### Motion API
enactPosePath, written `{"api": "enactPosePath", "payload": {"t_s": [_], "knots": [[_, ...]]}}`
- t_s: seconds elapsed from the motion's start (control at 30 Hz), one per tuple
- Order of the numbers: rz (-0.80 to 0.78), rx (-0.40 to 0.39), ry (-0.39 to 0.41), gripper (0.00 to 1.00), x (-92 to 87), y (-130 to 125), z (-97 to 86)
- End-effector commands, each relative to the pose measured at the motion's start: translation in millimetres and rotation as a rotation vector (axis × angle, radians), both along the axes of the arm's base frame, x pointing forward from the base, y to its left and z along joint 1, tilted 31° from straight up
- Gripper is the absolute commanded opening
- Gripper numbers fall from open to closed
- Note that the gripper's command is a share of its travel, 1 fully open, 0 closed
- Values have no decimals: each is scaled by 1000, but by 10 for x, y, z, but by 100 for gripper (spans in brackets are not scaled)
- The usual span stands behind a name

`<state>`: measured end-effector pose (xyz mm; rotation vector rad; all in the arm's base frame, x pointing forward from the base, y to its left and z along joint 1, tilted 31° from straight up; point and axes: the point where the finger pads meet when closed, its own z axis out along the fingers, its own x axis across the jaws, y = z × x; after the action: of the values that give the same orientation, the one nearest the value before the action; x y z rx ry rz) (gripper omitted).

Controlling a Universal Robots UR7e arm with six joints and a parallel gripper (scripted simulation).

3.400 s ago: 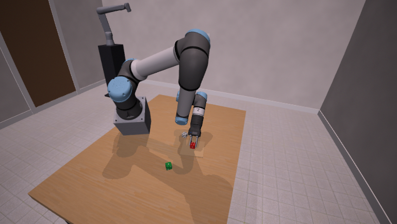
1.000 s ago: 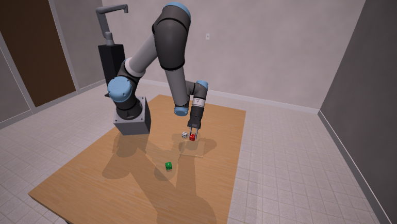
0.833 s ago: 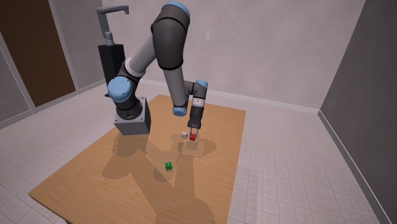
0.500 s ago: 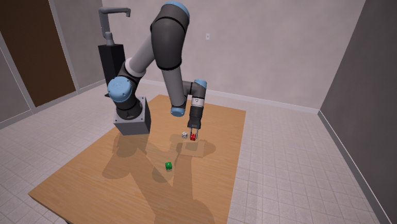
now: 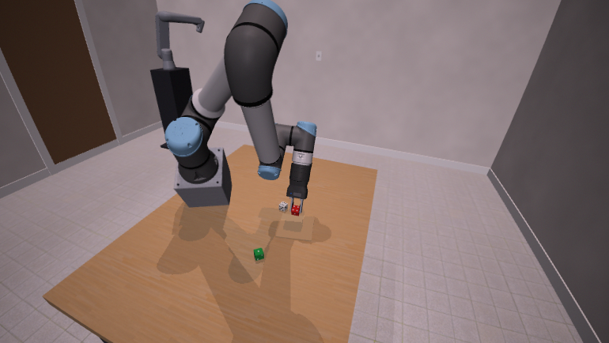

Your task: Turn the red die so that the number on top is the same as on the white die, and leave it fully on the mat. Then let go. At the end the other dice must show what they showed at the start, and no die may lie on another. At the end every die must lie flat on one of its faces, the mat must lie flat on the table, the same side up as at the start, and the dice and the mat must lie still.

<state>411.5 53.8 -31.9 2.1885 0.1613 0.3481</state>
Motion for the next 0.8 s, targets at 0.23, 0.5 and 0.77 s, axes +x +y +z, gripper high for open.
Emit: {"api": "enactPosePath", "payload": {"t_s": [0.23, 0.5, 0.77], "knots": [[46, 168, 35, 57, 13, 3, 36], [48, 175, 37, 57, 14, 2, 37], [59, 262, 68, 57, 8, -20, 22]]}}
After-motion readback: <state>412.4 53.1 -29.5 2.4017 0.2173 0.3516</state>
